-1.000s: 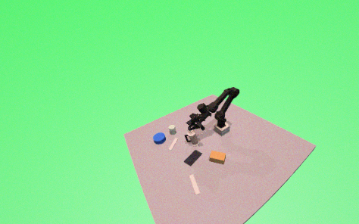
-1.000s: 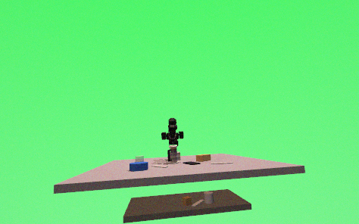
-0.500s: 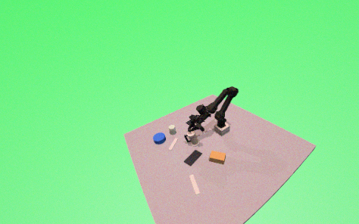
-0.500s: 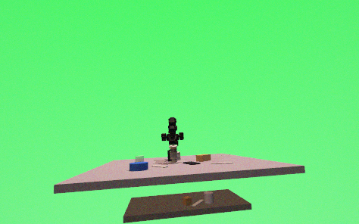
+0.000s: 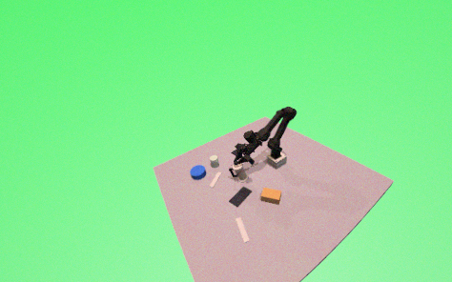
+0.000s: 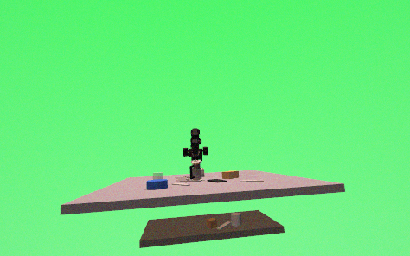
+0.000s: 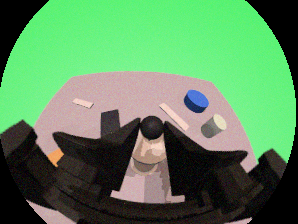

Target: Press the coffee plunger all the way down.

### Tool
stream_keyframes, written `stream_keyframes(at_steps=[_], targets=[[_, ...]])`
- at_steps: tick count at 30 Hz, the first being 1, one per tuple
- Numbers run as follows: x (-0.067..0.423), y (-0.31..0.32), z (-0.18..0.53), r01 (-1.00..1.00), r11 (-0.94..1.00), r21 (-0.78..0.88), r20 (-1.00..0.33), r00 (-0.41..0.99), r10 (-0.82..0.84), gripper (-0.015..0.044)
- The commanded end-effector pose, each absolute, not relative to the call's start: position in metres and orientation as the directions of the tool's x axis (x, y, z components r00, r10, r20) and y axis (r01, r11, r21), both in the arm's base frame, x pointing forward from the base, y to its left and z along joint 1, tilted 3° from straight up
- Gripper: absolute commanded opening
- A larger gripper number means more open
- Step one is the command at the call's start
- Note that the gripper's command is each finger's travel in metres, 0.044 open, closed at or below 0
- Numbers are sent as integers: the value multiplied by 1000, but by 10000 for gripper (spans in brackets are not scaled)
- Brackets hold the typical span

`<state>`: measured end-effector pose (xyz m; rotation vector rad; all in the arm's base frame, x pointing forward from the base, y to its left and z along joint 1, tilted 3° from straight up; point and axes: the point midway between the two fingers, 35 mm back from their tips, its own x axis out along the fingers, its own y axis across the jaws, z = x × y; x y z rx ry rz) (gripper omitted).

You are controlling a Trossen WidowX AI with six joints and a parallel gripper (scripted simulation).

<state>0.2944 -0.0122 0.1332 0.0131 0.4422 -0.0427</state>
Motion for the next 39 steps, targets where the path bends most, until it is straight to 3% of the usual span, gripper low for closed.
stream_keyframes(at_steps=[1, 22, 34, 39], targets=[[295, -12, 129, 41, 999, -2, -445, 895, -37, 113], [297, -12, 133, 44, 999, 3, -431, 901, -38, 113], [297, -12, 133, 44, 999, 3, -431, 901, -38, 428], [295, -12, 138, 44, 999, 3, -432, 901, -38, 440]])
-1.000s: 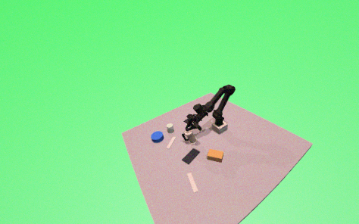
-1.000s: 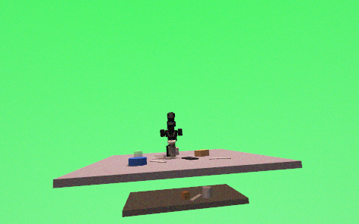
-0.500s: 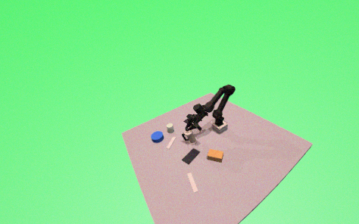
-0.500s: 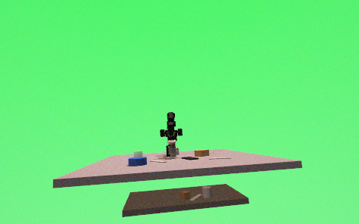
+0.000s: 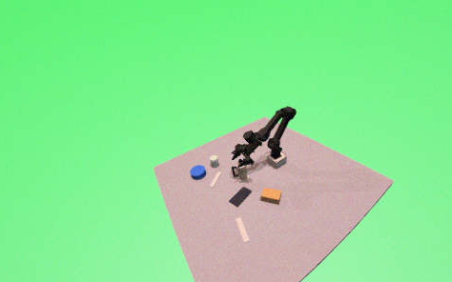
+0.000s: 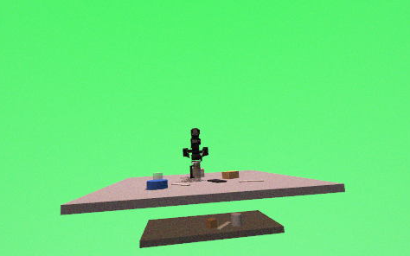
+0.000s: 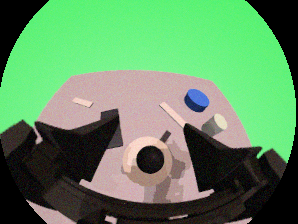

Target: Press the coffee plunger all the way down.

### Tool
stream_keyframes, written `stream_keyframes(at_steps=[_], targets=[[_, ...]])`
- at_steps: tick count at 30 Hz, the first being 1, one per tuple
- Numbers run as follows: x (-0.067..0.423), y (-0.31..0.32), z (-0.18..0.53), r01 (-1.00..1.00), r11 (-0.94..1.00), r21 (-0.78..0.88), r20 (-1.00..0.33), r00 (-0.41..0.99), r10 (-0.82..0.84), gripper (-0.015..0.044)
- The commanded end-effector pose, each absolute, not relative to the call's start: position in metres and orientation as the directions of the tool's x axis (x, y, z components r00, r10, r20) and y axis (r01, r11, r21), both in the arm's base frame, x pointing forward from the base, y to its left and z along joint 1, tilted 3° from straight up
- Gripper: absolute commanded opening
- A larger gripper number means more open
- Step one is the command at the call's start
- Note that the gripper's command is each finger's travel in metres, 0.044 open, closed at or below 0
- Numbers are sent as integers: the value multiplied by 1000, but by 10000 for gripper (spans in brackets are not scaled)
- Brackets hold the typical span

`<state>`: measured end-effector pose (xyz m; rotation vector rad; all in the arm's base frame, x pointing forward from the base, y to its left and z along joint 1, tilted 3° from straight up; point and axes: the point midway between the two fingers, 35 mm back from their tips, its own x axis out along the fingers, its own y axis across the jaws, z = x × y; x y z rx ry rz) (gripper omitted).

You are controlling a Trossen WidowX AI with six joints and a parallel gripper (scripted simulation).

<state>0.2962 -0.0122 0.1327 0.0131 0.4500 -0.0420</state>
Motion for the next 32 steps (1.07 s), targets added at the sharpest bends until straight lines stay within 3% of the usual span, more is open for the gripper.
stream_keyframes(at_steps=[1, 8, 32], targets=[[294, -12, 144, 44, 999, 3, -433, 900, -38, 440], [256, -10, 208, 40, 999, -2, -447, 894, -37, 440], [254, -10, 207, 40, 999, -2, -447, 894, -37, 440]])
